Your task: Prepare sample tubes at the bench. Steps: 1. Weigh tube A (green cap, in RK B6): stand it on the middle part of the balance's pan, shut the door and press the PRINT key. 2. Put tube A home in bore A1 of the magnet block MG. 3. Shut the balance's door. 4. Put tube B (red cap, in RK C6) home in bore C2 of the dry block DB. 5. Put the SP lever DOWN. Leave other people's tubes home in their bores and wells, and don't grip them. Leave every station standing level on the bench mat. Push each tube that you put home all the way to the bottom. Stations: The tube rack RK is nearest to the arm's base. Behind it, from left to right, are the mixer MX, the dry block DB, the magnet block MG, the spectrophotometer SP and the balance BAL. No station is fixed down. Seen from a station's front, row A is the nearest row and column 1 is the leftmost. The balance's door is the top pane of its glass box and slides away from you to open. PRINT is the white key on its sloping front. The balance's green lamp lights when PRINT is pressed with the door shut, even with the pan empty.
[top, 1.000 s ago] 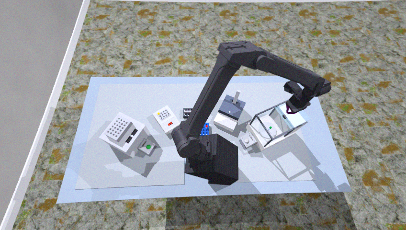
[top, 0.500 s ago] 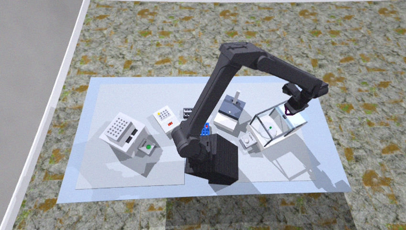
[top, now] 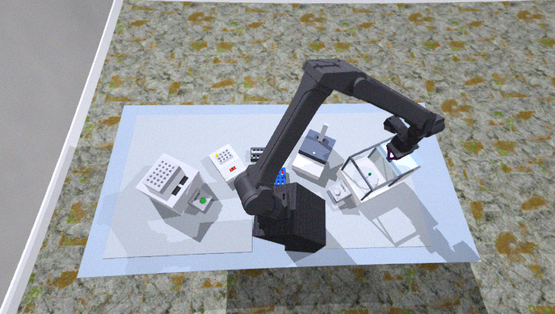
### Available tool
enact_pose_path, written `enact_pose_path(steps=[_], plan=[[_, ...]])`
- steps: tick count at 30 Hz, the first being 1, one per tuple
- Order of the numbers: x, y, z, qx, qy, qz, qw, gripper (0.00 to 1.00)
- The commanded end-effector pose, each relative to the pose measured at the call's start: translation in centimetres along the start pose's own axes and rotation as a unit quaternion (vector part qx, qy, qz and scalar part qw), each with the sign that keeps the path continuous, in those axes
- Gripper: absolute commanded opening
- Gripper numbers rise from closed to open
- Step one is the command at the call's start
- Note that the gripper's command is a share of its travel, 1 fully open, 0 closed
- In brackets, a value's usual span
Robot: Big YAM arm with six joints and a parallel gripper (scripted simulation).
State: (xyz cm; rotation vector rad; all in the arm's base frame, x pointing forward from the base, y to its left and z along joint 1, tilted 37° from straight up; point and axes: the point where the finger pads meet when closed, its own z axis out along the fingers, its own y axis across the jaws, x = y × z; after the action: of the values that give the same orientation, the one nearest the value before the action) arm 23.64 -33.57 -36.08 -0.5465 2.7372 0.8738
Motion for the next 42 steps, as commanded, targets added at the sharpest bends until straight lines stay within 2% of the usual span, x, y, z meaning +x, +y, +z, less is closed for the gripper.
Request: enact_pose_path(steps=[1, 6, 7, 12, 42], plan=[[-0.3, 0.1, 2.0, -0.004, 0.003, 0.003, 1.0, 0.3], [-0.3, 0.3, 2.7, -0.007, 0.003, 0.004, 1.0, 0.3], [-0.4, -0.6, 2.3, 0.003, 0.004, 0.001, 1.0, 0.3], [-0.4, -0.5, 3.2, 0.002, 0.004, 0.001, 1.0, 0.3], [-0.6, -0.8, 2.8, 0.005, 0.004, -0.001, 1.0, 0.3]])
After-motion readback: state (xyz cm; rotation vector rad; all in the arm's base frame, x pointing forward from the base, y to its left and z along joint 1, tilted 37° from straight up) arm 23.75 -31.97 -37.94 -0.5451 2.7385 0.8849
